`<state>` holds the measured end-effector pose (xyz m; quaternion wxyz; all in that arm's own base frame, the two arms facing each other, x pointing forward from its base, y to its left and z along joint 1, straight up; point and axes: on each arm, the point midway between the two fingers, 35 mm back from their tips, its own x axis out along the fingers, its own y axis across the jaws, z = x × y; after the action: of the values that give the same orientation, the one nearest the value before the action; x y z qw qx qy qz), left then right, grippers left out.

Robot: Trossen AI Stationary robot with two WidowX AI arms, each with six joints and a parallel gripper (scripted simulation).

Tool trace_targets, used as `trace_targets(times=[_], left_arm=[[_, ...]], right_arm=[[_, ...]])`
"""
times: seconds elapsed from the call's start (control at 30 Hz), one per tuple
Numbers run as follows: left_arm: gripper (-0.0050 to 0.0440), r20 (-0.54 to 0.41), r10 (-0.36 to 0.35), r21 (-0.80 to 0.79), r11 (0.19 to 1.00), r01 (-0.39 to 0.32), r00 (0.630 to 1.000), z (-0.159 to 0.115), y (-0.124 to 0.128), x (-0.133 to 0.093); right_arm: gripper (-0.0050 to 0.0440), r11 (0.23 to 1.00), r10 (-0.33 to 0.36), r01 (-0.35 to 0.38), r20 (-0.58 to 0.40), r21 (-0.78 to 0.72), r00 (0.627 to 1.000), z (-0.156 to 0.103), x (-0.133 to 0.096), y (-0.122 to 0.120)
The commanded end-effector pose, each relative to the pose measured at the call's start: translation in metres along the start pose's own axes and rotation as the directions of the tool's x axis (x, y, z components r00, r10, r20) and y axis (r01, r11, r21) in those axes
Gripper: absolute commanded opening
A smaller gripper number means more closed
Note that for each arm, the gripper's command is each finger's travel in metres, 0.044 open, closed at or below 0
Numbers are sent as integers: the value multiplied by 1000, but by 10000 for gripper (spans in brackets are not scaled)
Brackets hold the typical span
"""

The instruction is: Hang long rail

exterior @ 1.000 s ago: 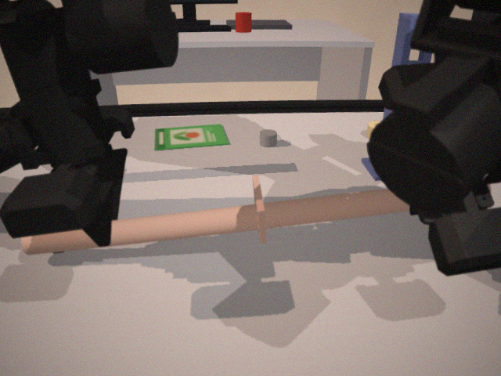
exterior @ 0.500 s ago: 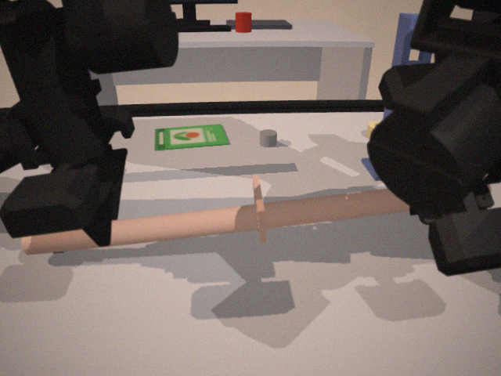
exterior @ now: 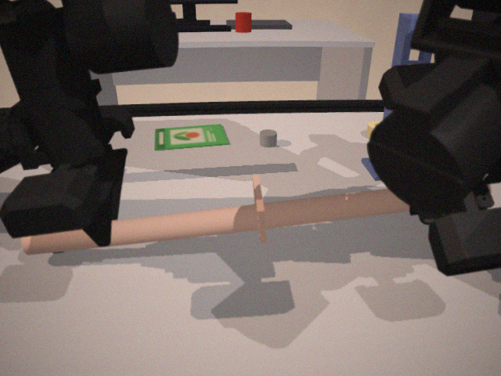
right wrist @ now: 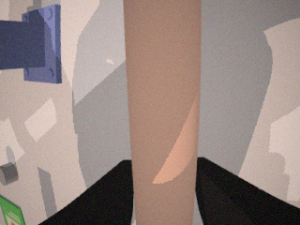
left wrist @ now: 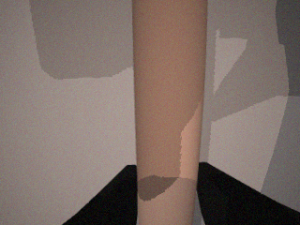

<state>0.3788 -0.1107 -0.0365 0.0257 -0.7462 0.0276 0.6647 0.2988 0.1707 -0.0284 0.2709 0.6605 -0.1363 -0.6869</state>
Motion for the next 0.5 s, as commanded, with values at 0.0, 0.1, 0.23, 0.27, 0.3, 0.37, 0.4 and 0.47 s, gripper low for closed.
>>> trace_targets(times=[0.0, 0.1, 0.23, 0.27, 0.3, 0.37, 0.4, 0.47], left_arm=[[0, 11, 3, 2, 1000, -3, 1000, 2, 1, 4], [0, 22, 3, 1, 1000, -3, 1000, 1, 1, 0], [0, 52, 1, -1, 1000, -1, 999, -1, 0, -12], [0, 59, 1, -1, 1000, -1, 998, -1, 0, -16], [0, 67, 1, -2, 1000, 0, 998, -2, -1, -19], [0, 82, 0, -3, 1000, 0, 997, -2, -1, -25], [0, 88, 0, -3, 1000, 1, 996, -3, -1, -28], [0, 93, 0, -4, 1000, 1, 996, -3, -1, -30]], right_arm=[[0, 1000, 8, -8, -2, -3, 1000, 0, 0, 1], [0, 1000, 7, -7, -12, 4, 1000, 0, 0, 1], [0, 1000, 4, -3, -41, 23, 999, 0, 0, 2], [0, 1000, 4, -2, -48, 28, 999, 1, 0, 2], [0, 999, 3, -1, -55, 33, 998, 1, 0, 2], [0, 999, 2, 1, -69, 42, 998, 1, 0, 2], [0, 999, 2, 2, -74, 46, 997, 1, 0, 3], [0, 999, 1, 3, -79, 49, 997, 1, 0, 3]])
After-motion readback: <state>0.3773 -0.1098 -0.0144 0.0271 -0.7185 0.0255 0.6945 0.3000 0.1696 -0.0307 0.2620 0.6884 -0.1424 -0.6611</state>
